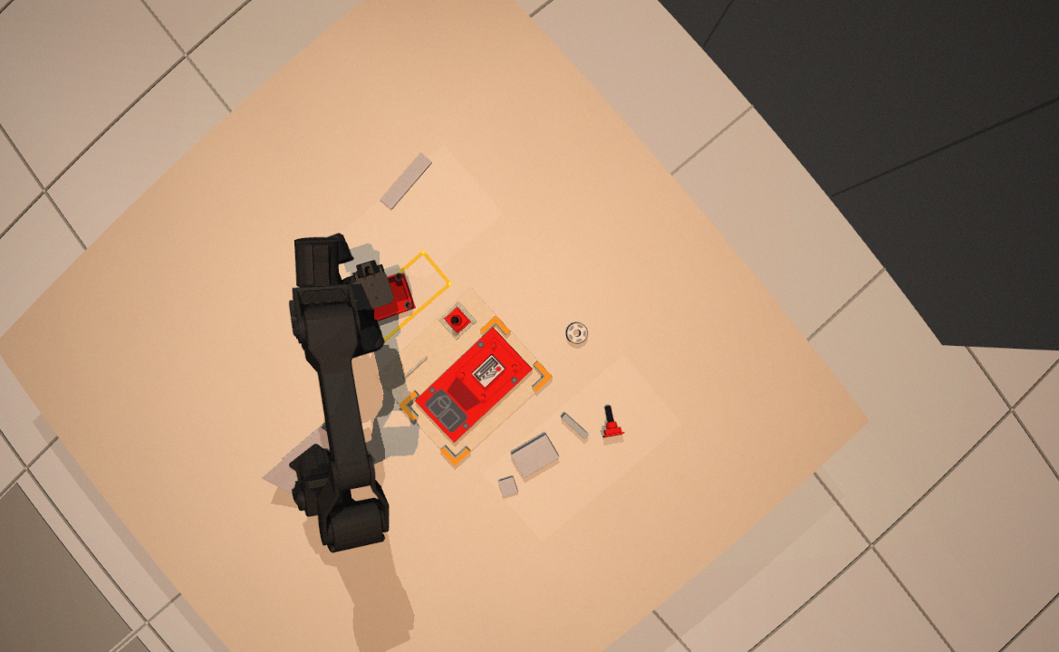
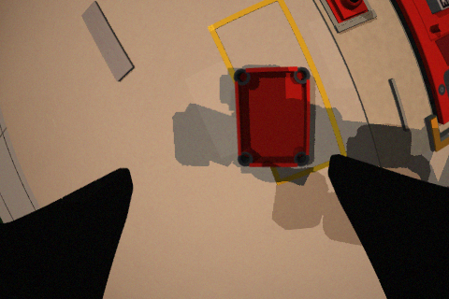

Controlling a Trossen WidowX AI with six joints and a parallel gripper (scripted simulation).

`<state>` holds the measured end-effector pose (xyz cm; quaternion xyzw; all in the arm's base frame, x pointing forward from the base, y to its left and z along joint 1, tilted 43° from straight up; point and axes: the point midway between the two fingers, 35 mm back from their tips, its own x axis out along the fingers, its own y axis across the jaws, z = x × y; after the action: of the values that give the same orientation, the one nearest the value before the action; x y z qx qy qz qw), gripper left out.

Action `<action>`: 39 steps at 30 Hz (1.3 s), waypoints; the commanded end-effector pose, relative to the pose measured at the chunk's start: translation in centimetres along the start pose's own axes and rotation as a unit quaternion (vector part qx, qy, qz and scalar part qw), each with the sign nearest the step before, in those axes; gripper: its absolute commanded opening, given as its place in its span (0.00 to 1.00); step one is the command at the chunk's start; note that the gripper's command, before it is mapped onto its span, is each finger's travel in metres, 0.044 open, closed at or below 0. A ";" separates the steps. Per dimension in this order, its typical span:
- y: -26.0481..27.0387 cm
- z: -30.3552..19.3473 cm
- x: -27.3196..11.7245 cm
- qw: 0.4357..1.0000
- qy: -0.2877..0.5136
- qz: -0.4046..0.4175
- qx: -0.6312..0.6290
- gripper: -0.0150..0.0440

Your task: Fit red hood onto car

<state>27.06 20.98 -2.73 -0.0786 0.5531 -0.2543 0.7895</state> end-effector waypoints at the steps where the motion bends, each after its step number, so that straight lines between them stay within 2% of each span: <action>1: -1.3 0.0 4.3 0.994 0.049 -0.094 -0.007 1.00; 4: -1.8 0.0 5.5 0.990 0.066 -0.124 -0.011 1.00; 39: -2.5 -0.2 7.7 0.990 0.066 -0.124 -0.011 1.00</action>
<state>28.18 15.59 -7.81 -0.1322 0.5913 -0.3475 0.7156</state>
